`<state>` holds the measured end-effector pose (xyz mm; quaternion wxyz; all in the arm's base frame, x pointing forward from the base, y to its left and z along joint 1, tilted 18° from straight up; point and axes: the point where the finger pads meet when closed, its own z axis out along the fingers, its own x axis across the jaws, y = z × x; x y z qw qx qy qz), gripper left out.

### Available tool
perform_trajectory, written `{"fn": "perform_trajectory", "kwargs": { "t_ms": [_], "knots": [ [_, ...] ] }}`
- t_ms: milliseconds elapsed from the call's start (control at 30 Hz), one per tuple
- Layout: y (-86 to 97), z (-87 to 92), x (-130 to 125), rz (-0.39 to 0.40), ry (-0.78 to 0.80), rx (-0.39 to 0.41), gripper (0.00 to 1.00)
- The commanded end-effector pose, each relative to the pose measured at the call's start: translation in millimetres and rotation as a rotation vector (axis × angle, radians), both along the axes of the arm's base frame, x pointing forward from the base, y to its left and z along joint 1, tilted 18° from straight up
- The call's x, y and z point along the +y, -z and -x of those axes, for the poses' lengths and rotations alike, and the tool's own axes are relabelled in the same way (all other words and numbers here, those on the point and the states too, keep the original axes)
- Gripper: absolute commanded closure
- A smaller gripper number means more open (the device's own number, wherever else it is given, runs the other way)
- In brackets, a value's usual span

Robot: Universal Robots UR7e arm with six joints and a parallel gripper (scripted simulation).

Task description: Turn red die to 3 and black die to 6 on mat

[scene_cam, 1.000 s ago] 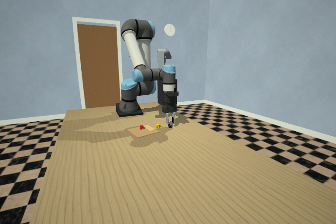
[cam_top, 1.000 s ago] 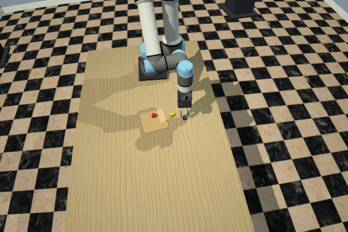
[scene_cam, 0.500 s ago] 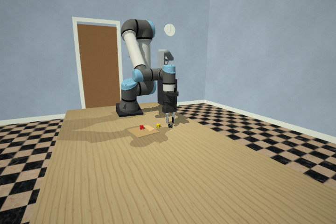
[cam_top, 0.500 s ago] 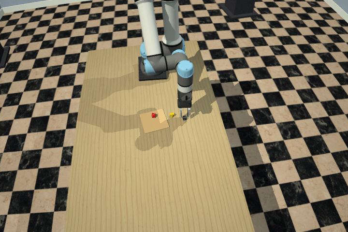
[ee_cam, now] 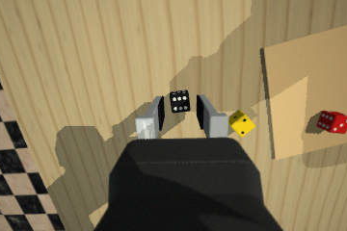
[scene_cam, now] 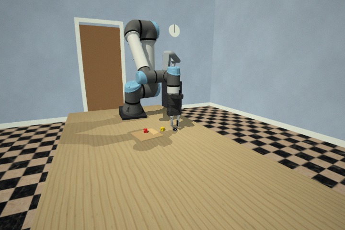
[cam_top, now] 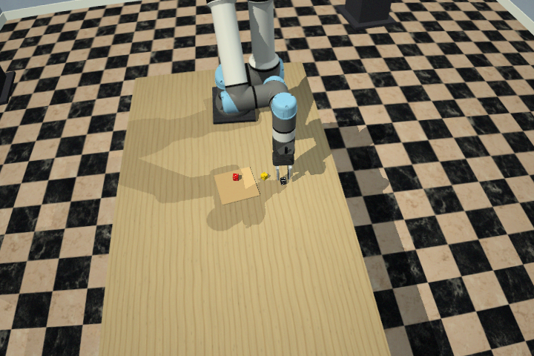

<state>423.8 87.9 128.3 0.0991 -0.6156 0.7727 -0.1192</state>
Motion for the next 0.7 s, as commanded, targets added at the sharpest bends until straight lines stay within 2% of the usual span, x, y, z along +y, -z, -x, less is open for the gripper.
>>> {"fn": "perform_trajectory", "kwargs": {
  "t_ms": [0, 667],
  "knots": [
    [1.7, -0.9, -1, -0.001, 0.001, 0.0, 0.3],
    [23.5, -7.8, -2, -0.001, 0.001, 0.0, 0.3]
  ]
}}
